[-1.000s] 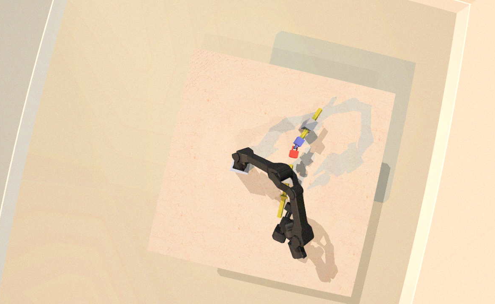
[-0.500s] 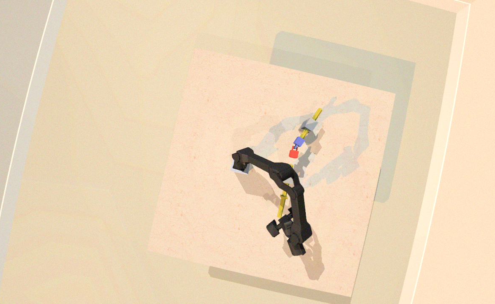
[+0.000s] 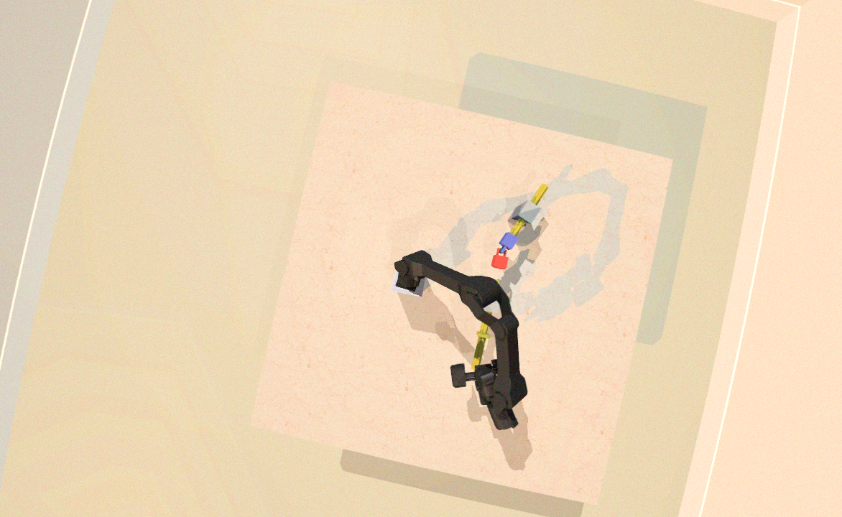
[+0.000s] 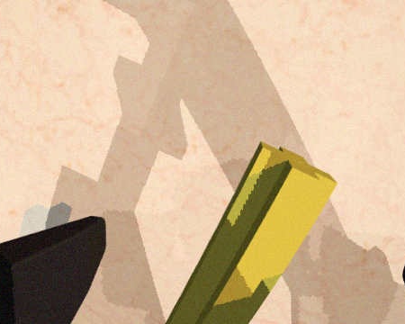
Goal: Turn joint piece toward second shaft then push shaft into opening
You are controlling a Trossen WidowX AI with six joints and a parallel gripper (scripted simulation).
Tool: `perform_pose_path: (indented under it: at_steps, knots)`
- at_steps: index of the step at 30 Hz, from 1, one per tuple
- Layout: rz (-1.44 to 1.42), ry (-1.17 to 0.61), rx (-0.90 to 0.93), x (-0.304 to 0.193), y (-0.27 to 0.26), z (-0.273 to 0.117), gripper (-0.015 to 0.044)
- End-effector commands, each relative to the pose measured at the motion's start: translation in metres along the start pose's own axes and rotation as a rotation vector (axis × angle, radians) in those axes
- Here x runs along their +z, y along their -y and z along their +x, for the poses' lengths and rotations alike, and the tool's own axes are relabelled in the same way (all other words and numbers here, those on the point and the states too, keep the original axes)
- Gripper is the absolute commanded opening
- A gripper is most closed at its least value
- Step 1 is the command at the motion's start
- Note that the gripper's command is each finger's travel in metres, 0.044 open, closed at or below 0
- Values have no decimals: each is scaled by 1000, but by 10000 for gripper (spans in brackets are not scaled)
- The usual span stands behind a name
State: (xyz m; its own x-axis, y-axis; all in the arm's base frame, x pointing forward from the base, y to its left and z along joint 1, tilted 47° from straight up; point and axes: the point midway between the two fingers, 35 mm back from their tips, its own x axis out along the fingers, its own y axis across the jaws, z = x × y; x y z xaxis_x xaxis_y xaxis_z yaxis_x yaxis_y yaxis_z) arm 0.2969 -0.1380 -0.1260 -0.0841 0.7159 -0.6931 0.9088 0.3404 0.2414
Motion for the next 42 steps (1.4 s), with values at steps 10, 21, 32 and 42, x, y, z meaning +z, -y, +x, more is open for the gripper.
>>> perform_pose_path:
  at_steps: [10, 21, 32, 42]
  knots:
    - [346, -3, 2, -1, 0, 16, 440]
    - [346, -3, 2, -1, 0, 28, 440]
    - [346, -3, 2, -2, 0, 45, 440]
    - [346, -4, 2, -2, 0, 46, 230]
